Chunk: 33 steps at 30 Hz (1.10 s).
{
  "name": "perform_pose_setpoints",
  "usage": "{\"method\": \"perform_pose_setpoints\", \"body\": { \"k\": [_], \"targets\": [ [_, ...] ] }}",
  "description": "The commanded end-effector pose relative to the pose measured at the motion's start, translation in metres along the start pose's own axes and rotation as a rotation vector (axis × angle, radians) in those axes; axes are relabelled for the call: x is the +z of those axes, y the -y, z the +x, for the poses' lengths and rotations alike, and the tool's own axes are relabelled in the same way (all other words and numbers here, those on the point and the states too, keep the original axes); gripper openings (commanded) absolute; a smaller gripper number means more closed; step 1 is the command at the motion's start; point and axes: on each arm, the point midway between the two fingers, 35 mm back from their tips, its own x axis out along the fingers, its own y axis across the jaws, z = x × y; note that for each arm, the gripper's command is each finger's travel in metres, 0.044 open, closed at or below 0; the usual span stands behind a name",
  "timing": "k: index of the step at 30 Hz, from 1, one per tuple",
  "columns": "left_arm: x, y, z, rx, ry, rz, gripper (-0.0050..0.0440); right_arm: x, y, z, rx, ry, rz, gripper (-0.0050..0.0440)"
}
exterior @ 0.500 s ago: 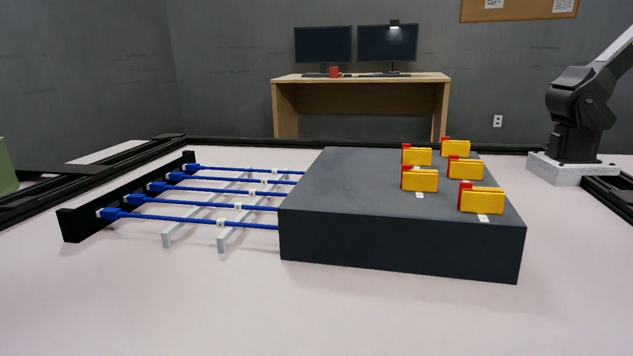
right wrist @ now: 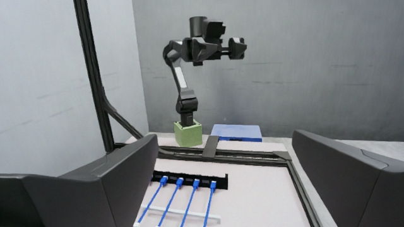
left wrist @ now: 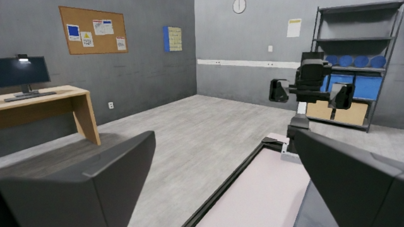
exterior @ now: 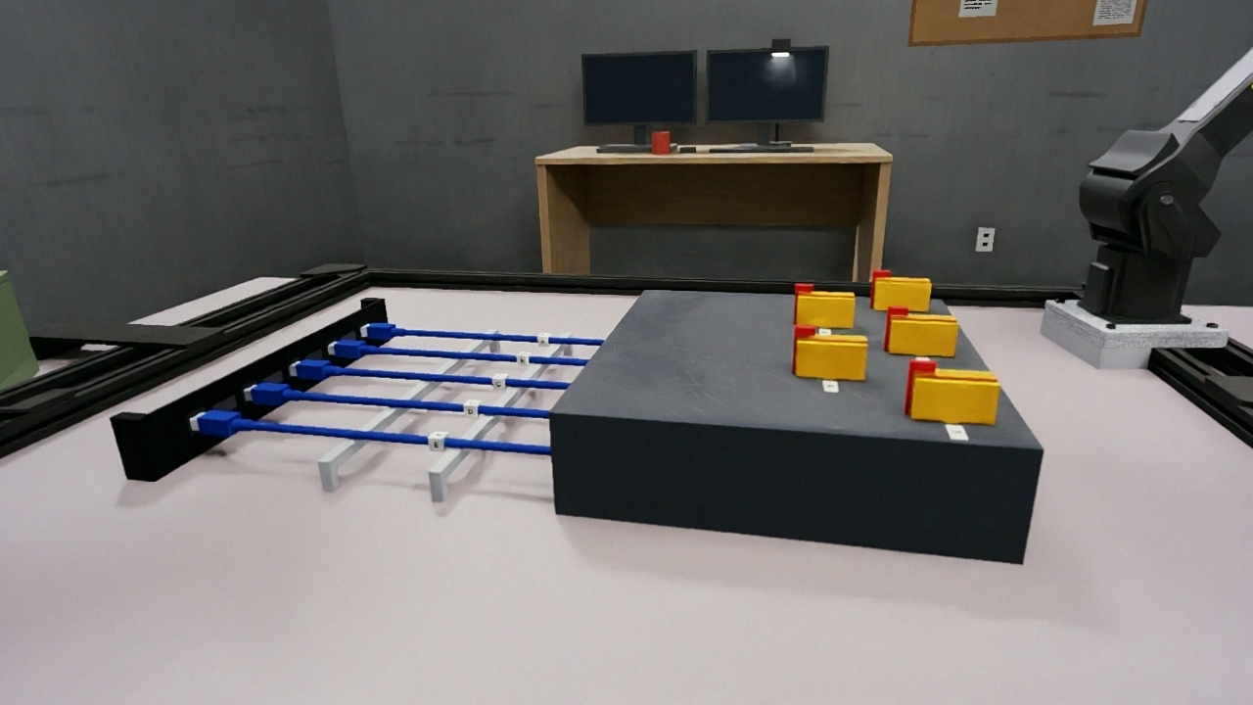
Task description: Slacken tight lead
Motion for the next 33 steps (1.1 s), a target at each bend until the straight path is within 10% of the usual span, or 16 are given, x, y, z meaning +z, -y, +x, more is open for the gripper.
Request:
{"method": "perform_pose_setpoints", "body": {
  "k": [1,2,3,17,20,33],
  "targets": [
    [0.006,0.0,-0.001,0.0,0.015,0.0,0.04,0.007,0.0,-0.001,0.0,0.017,0.0,0.04],
    [0.006,0.0,-0.001,0.0,0.015,0.0,0.04,0.007,0.0,-0.001,0.0,0.017,0.0,0.04],
    [-0.003,0.004,0.003,-0.02,-0.045,0.02,0.0209,0.007,0.0,-0.001,0.0,0.017,0.0,0.044],
    [-0.132,0.059,0.052,-0.303,-0.892,0.293,0.0209,0.007,0.0,-0.001,0.0,0.017,0.0,0.044],
    [-0.133,0.058,0.047,-0.295,-0.835,0.278,0.0209,0.007,0.0,-0.001,0.0,0.017,0.0,0.044],
    [-0.252,0.11,0.096,-0.504,-1.493,0.486,0.0209,0.007,0.0,-0.001,0.0,0.017,0.0,0.044]
  ]
}}
